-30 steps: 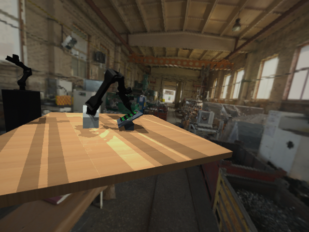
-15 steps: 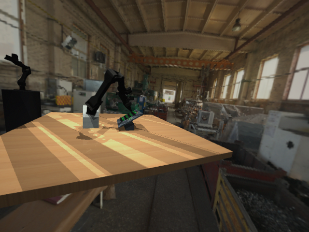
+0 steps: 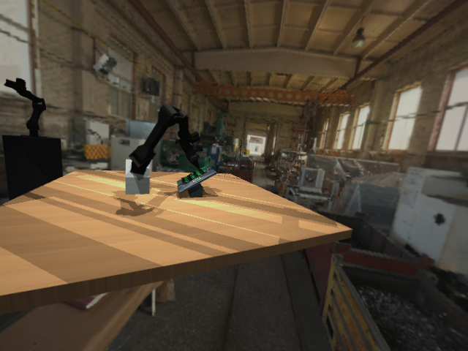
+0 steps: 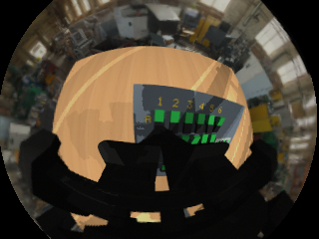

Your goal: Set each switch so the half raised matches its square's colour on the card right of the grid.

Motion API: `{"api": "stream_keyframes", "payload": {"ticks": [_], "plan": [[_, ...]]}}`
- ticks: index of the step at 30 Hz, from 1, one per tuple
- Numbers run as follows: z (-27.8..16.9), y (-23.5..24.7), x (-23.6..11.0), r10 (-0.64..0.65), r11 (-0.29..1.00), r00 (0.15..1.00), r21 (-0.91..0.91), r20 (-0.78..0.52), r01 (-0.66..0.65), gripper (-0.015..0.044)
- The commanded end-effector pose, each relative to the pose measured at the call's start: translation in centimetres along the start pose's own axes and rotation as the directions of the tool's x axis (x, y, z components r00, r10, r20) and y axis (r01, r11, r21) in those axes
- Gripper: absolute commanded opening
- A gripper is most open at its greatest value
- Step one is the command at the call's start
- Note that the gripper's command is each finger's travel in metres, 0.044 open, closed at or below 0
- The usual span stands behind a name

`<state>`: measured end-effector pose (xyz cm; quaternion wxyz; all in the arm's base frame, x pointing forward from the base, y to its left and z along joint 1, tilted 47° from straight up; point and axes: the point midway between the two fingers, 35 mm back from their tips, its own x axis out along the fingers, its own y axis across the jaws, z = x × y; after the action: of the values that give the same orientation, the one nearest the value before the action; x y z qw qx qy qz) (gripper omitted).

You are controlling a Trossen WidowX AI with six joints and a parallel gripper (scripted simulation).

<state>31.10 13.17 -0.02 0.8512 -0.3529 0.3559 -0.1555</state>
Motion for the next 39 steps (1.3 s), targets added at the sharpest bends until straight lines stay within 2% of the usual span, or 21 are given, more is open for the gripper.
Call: {"api": "stream_keyframes", "payload": {"ticks": [1,39], "plan": [[-0.16,0.11,0.13,0.002,1.000,1.000,-0.007,-0.004,-0.002,0.0000],[-0.17,0.10,0.64,0.002,1.000,1.000,-0.007,-0.003,-0.002,0.0000]]}}
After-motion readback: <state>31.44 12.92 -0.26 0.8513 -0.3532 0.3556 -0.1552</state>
